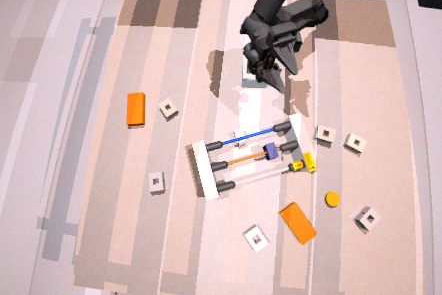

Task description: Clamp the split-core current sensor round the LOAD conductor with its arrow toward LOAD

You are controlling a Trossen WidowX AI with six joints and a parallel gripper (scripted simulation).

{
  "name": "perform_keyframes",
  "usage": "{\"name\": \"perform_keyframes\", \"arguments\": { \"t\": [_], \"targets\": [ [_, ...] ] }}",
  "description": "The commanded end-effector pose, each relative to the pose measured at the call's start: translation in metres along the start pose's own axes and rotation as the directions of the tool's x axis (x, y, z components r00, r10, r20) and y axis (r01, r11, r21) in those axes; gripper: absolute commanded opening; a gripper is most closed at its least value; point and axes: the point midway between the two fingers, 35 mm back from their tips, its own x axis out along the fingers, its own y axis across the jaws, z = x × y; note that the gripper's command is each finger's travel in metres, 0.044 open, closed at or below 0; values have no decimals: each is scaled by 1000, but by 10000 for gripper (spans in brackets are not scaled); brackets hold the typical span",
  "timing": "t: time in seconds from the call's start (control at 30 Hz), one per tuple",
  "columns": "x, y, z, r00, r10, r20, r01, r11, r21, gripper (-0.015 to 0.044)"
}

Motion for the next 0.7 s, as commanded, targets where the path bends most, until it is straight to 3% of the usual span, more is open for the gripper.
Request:
{"name": "perform_keyframes", "arguments": {
  "t": [0.0,0.17,0.37,0.57,0.67],
  "targets": [
    [1,-1,-1,1000,-4,-4,4,1000,15,426],
    [19,-24,-36,991,-72,-114,113,906,408,440],
    [59,-31,-79,960,-52,-274,258,538,803,440],
    [110,-15,-101,906,59,-419,414,80,907,440],
    [122,-11,-103,884,84,-460,463,-21,886,440]
  ]
}}
